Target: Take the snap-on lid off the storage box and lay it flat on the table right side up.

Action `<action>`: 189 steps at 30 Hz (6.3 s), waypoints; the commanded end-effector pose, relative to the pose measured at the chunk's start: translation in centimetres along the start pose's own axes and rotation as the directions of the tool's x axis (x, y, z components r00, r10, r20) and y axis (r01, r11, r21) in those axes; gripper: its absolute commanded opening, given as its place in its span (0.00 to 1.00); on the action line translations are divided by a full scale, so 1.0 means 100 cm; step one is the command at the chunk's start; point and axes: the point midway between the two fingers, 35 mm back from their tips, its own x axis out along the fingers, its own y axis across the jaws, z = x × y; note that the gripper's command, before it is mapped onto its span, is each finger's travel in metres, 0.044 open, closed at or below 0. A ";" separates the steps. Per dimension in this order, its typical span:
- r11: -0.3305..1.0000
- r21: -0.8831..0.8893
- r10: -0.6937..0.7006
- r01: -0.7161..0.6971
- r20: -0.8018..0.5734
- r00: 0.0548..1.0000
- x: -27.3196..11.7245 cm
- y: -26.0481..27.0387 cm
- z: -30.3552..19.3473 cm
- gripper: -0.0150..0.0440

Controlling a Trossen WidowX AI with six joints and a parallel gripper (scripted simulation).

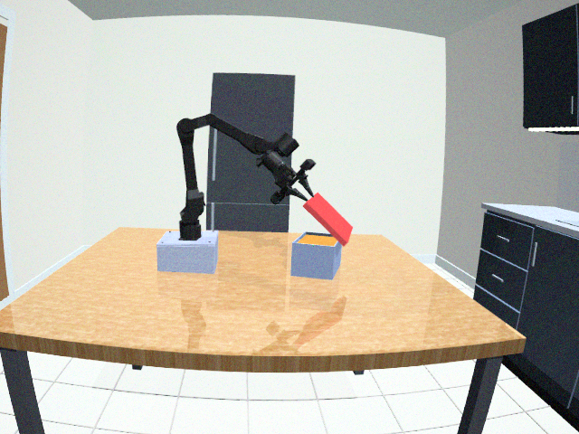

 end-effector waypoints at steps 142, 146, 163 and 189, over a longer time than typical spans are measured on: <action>1.000 -0.015 0.009 -0.009 0.014 1.000 -0.027 -0.019 0.290 0.25; 1.000 -0.016 0.009 -0.008 0.015 1.000 -0.028 -0.020 0.298 0.25; 1.000 -0.017 0.008 -0.008 0.016 1.000 -0.028 -0.025 0.314 0.25; 1.000 -0.017 0.008 -0.008 0.016 1.000 -0.012 -0.044 0.312 0.25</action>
